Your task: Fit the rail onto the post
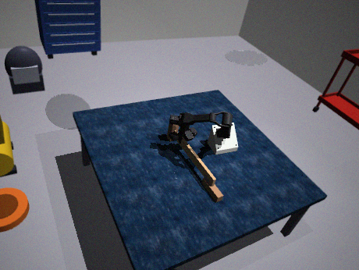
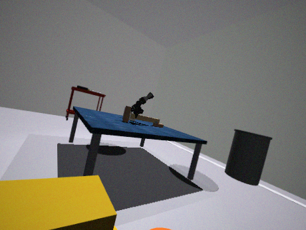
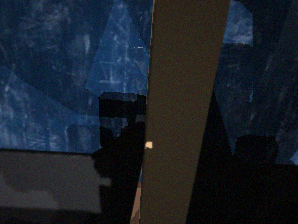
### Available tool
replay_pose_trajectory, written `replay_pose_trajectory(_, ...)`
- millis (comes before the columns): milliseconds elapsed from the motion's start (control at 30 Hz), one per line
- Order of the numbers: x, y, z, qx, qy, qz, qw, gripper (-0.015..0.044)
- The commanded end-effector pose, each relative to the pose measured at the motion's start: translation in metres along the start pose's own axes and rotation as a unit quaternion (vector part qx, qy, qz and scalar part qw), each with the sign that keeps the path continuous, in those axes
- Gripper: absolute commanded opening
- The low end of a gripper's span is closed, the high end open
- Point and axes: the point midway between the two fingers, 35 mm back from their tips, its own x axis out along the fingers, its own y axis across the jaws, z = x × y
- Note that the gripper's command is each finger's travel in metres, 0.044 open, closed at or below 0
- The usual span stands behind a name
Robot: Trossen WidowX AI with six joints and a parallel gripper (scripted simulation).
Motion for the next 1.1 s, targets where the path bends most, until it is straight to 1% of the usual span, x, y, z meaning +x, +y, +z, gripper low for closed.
replay_pose_trajectory(0,-0.0018,-0.0007,-0.0025,-0.001,0.000,-0.003,1.000,0.0000)
replay_pose_trajectory(1067,-0.0013,-0.0006,-0.0123,-0.001,0.001,-0.003,1.000,0.0000)
